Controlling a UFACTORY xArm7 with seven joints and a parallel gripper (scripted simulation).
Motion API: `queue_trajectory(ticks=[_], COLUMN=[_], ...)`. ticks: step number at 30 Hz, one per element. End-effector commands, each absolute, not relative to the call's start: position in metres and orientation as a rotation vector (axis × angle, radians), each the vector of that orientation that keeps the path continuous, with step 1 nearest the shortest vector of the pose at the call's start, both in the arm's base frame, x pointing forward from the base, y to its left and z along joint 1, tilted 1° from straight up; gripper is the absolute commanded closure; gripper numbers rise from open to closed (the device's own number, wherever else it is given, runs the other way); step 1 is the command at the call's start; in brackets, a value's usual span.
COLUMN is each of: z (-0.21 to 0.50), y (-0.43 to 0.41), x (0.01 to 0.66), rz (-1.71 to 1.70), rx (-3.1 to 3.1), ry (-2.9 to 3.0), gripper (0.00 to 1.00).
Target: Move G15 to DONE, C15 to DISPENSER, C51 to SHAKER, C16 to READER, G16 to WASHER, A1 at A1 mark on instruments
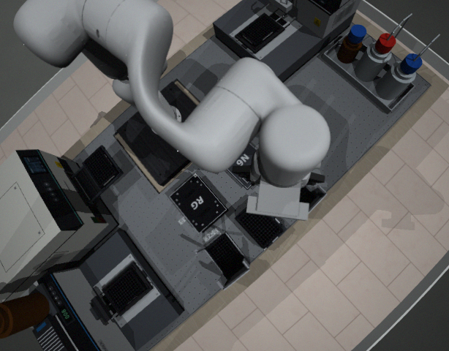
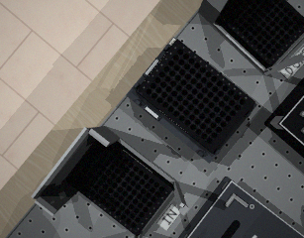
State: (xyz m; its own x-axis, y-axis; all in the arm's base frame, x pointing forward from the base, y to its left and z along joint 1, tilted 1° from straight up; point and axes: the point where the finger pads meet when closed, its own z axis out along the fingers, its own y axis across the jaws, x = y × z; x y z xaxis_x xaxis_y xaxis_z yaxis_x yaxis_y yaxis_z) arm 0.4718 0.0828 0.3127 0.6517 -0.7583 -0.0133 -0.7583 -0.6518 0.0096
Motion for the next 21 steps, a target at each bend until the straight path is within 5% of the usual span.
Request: queue_trajectory(ticks=[1,21], z=[0.308,0.275], y=[0.077,0.055], x=[0.462,0.416], rz=[-0.013,-0.014], rx=[2.857,2.857], ry=[-1.312,-1.311], gripper=[0.00,0.00])
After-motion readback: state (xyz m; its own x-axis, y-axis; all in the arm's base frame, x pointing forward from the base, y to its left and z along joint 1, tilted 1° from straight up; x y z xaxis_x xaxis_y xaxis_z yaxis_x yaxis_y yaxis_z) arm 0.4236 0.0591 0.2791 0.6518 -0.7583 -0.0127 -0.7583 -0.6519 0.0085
